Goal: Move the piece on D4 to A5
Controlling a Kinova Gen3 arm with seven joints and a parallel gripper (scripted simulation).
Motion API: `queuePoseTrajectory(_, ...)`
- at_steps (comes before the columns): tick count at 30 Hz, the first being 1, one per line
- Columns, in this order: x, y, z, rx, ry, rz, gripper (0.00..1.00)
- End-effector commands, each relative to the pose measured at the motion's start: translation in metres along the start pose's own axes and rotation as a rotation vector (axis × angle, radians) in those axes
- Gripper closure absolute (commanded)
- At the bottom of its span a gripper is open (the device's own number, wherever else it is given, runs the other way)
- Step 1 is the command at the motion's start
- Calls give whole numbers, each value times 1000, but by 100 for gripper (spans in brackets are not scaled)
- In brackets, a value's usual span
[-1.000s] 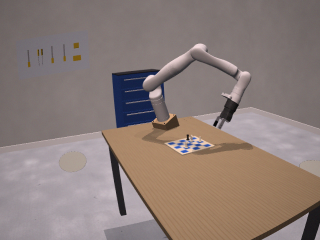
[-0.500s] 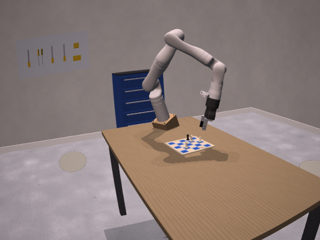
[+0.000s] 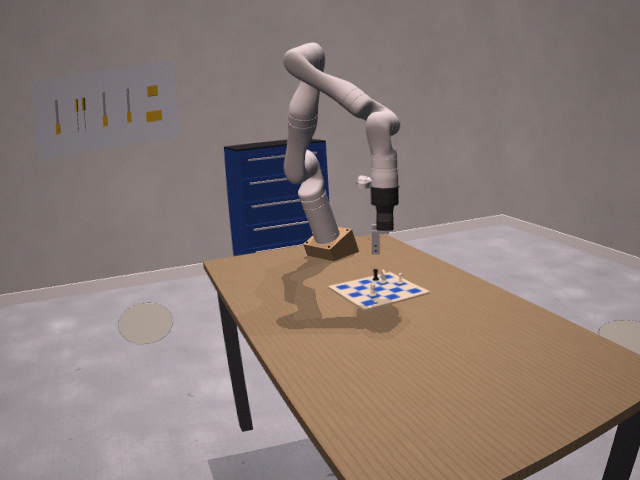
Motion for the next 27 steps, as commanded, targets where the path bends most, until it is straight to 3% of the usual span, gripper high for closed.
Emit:
queuePoseTrajectory(1,9,8,-5,5,-22,-24,0)
queuePoseTrajectory(27,14,9,-5,3,-32,-34,0)
Point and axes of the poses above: the point where the finger pads meet when closed, its own y axis back along the fingers, its own z axis across the jaws, x = y × z, the point moved 8 cm from there along y, back along the fingers, and after that the axes turned 11 degrees about -y, right-handed, at the moved point
